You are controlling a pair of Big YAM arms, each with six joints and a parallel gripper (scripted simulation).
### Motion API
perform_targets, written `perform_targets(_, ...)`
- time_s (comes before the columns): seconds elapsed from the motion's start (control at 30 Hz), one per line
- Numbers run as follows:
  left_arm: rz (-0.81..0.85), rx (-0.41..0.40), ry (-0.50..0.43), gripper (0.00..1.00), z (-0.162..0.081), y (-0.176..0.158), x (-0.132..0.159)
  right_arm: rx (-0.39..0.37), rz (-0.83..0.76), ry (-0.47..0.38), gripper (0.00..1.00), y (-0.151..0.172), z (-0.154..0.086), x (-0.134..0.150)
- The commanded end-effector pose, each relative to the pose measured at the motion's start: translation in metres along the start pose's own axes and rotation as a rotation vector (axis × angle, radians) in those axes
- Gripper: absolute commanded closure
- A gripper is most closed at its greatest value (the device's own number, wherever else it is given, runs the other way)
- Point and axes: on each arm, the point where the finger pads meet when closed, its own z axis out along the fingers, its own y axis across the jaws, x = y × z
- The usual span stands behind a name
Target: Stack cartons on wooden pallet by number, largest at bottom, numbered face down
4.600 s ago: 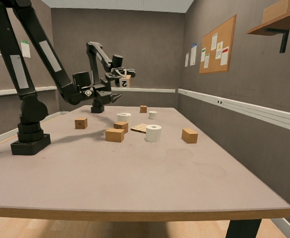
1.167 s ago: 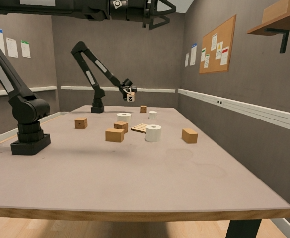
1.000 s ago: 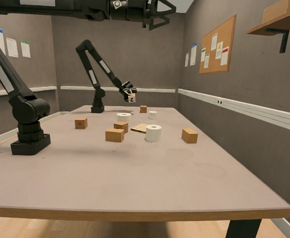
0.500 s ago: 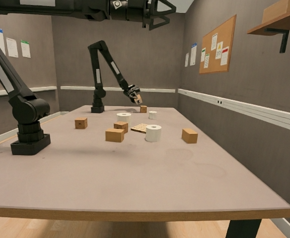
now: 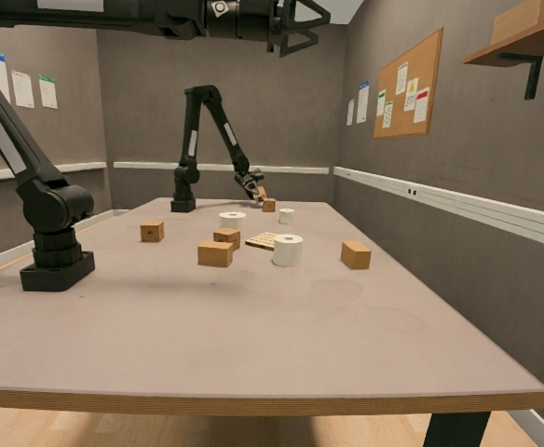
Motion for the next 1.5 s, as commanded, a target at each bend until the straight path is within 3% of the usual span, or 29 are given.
perform_targets(0.0, -0.043, 0.049, 0.056, 0.5, -0.016, 0.013, 0.004, 0.005, -0.013, -0.076, 0.0, -0.004, -0.004, -0.048)
perform_targets(0.27, -0.442, 0.173, 0.164, 0.5, -0.042, -0.014, 0.022, 0.005, -0.013, -0.076, 0.0, -0.004, -0.004, -0.048)
perform_targets(0.4, -0.432, 0.174, 0.175, 0.5, -0.043, -0.014, 0.023, 0.005, -0.013, -0.076, 0.0, -0.004, -0.004, -0.048)
perform_targets(0.43, -0.428, 0.177, 0.181, 0.5, -0.041, -0.015, 0.023, -0.001, -0.013, -0.047, 0.0, 0.0, -0.002, -0.029)
perform_targets(0.6, -0.486, 0.126, 0.191, 0.5, -0.035, -0.026, 0.033, -0.001, -0.013, -0.047, 0.0, 0.0, -0.002, -0.029)
perform_targets(0.7, -0.512, 0.031, 0.183, 0.5, -0.034, -0.025, 0.033, -0.001, -0.013, -0.047, 0.0, 0.0, -0.002, -0.029)
perform_targets(0.83, -0.44, -0.172, 0.156, 0.5, -0.034, -0.025, 0.032, -0.001, -0.013, -0.047, 0.0, 0.0, -0.002, -0.029)
perform_targets(0.9, -0.44, -0.172, 0.156, 0.5, -0.034, -0.025, 0.032, -0.001, -0.013, -0.047, 0.0, 0.0, -0.002, -0.029)
perform_targets(1.1, -0.336, -0.474, 0.113, 0.5, -0.032, -0.028, 0.03, -0.001, -0.013, -0.047, 0.0, 0.0, -0.002, -0.029)
perform_targets(1.4, -0.155, -0.834, 0.093, 0.5, -0.03, -0.028, 0.03, -0.001, -0.013, -0.047, 0.0, 0.0, -0.002, -0.029)
perform_targets(1.47, -0.155, -0.834, 0.093, 0.5, -0.03, -0.028, 0.03, -0.001, -0.013, -0.047, 0.0, 0.0, -0.002, -0.029)
